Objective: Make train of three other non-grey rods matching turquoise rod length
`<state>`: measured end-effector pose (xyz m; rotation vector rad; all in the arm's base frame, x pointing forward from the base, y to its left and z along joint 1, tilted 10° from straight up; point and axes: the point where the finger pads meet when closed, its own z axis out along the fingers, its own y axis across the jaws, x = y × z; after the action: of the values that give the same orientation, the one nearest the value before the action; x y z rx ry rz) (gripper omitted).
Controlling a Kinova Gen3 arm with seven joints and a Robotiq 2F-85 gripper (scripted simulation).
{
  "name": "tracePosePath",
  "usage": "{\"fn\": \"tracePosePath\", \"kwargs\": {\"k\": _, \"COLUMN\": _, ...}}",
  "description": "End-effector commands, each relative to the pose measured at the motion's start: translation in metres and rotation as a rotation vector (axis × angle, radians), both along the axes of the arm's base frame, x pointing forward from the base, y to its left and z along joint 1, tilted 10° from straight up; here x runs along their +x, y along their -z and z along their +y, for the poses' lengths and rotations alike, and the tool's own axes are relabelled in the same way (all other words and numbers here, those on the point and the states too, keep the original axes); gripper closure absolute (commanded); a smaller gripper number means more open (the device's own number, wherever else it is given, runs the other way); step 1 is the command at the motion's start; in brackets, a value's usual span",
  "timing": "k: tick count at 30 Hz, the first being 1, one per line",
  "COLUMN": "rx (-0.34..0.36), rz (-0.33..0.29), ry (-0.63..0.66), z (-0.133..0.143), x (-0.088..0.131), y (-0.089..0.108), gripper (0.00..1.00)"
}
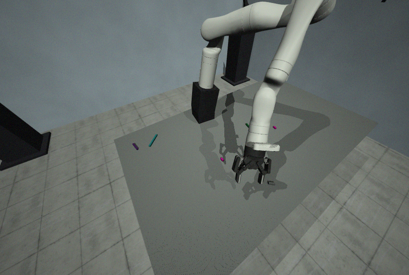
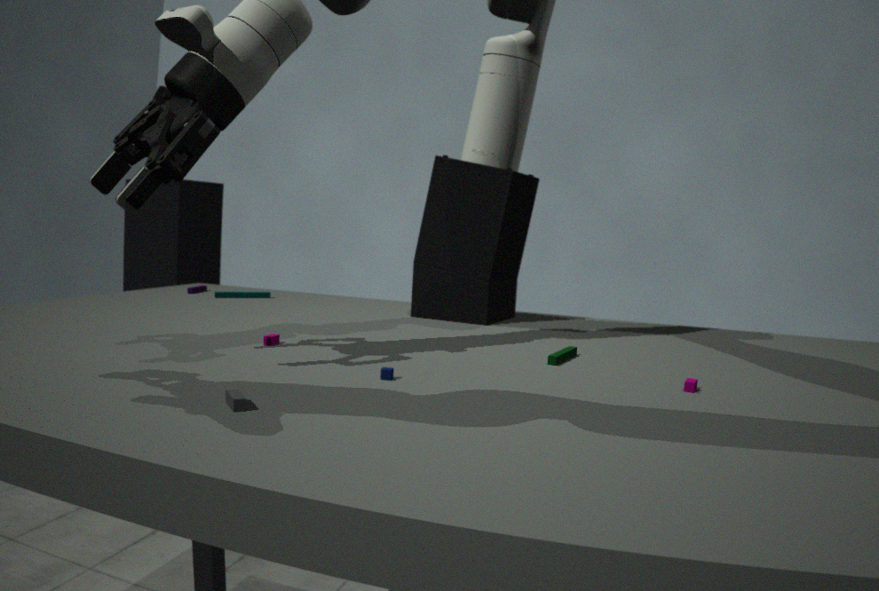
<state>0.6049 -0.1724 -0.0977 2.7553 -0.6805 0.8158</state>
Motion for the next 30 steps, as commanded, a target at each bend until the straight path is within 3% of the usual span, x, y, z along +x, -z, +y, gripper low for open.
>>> {"fn": "tracePosePath", "kwargs": {"k": 1, "rx": -0.037, "rz": 0.004, "ry": 0.004, "z": -0.042, "x": -0.005, "y": 0.008, "gripper": 0.0}}
{"fn": "tracePosePath", "kwargs": {"k": 14, "rx": -0.188, "rz": 0.022, "ry": -0.099, "z": -0.164, "x": -0.023, "y": 0.01, "gripper": 0.0}}
{"fn": "tracePosePath", "kwargs": {"k": 16, "rx": -0.188, "rz": 0.022, "ry": -0.099, "z": -0.164, "x": -0.023, "y": 0.01, "gripper": 0.0}}
{"fn": "tracePosePath", "kwargs": {"k": 17, "rx": -0.219, "rz": 0.033, "ry": -0.125, "z": -0.188, "x": -0.031, "y": 0.011, "gripper": 0.0}}
{"fn": "tracePosePath", "kwargs": {"k": 30, "rx": -0.341, "rz": 0.107, "ry": -0.256, "z": -0.286, "x": -0.079, "y": 0.017, "gripper": 0.0}}
